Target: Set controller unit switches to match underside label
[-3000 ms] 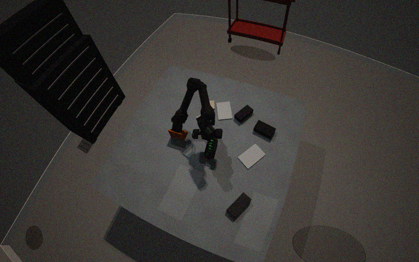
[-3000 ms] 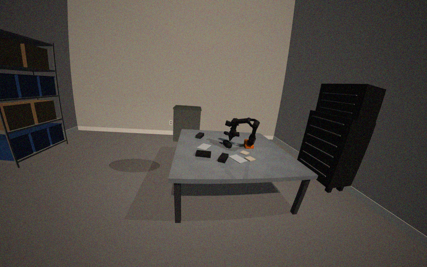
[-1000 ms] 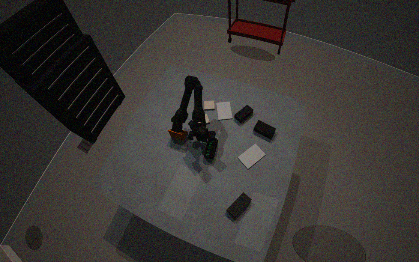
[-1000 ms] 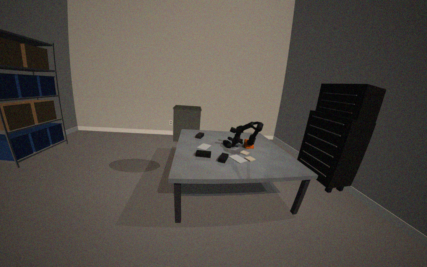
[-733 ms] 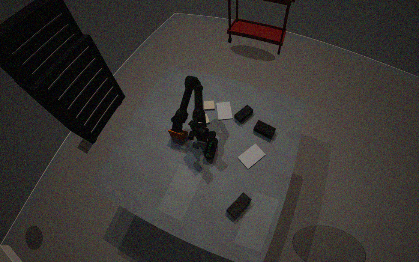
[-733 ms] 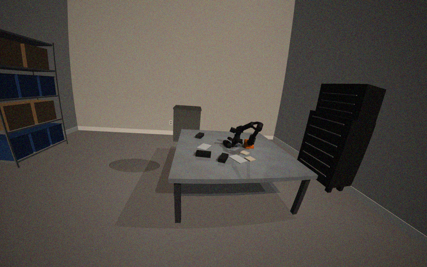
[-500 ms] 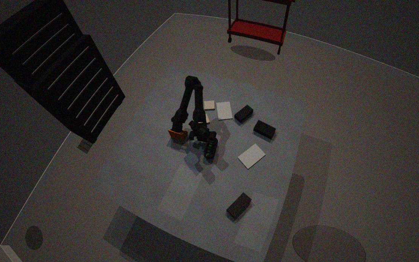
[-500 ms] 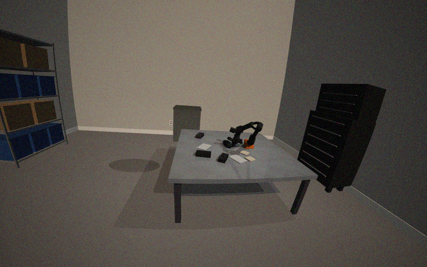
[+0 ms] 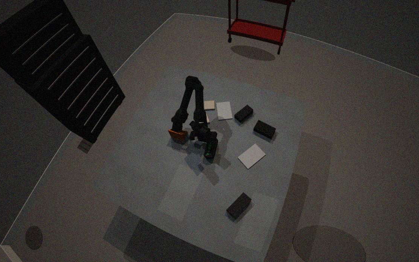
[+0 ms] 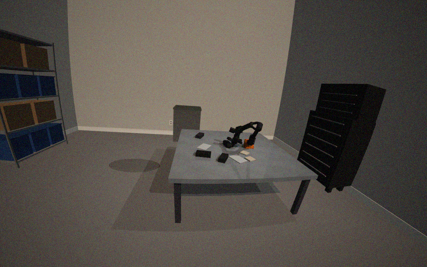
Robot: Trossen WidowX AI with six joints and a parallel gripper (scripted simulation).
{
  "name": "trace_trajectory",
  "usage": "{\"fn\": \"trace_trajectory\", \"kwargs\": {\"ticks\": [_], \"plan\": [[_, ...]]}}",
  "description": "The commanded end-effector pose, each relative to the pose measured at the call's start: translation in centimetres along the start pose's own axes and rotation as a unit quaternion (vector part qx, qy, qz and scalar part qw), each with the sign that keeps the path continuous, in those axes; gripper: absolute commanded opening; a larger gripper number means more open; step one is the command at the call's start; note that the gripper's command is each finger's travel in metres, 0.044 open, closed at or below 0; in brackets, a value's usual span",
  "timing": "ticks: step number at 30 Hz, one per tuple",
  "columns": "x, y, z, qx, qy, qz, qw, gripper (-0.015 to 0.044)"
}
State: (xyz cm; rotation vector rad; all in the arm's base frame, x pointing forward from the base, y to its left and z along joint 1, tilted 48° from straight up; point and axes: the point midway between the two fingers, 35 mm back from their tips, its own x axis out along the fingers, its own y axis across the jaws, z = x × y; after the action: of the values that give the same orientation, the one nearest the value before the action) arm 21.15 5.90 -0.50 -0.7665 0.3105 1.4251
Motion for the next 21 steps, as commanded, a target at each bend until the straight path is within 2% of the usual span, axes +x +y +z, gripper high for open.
{"fn": "trace_trajectory", "kwargs": {"ticks": [1, 21], "plan": [[0.0, -0.5, 0.0, -0.002, -0.001, -0.004, 1.0, 0.0], [0.7, -2.7, -0.2, -0.002, -0.001, -0.004, 1.0, 0.0]]}}
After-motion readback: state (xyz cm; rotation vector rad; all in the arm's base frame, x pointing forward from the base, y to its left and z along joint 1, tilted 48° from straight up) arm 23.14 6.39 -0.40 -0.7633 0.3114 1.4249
